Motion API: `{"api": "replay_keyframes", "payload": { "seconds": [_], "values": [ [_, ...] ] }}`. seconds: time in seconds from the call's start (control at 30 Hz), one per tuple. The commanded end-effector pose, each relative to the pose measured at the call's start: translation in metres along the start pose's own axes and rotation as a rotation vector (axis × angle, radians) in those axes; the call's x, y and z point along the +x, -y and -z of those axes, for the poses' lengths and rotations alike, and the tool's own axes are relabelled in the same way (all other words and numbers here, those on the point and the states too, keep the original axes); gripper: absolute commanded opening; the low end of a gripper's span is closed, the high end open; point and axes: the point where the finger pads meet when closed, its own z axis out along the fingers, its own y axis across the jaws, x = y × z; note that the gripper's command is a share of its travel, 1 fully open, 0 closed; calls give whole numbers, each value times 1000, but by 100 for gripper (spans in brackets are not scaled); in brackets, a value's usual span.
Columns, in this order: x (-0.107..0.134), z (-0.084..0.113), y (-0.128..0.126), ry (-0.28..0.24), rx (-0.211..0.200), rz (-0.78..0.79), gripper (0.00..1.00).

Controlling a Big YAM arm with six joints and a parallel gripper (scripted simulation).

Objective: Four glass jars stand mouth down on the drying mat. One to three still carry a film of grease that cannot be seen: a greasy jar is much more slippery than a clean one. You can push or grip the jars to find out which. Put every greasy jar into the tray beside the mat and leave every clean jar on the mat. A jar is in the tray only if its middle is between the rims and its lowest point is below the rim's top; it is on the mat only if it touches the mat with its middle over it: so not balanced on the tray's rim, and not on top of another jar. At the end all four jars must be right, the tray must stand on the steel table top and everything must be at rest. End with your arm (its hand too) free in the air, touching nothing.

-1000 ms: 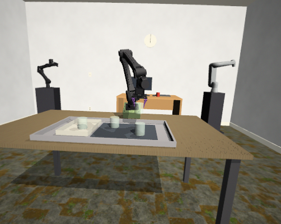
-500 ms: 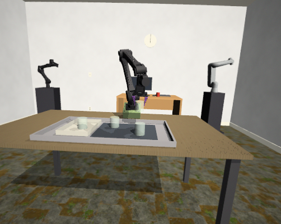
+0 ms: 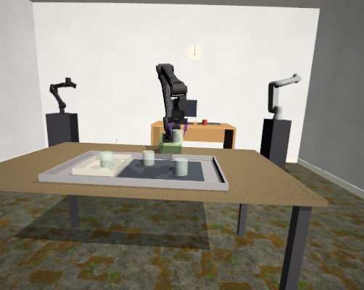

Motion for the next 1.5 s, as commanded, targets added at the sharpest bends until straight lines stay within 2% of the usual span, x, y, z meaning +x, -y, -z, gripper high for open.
{"api": "replay_keyframes", "payload": {
  "seconds": [0.0,1.47],
  "values": [
    [-27,24,8,57,-15,17,0],
    [-78,25,127,57,-15,17,0]
  ]
}}
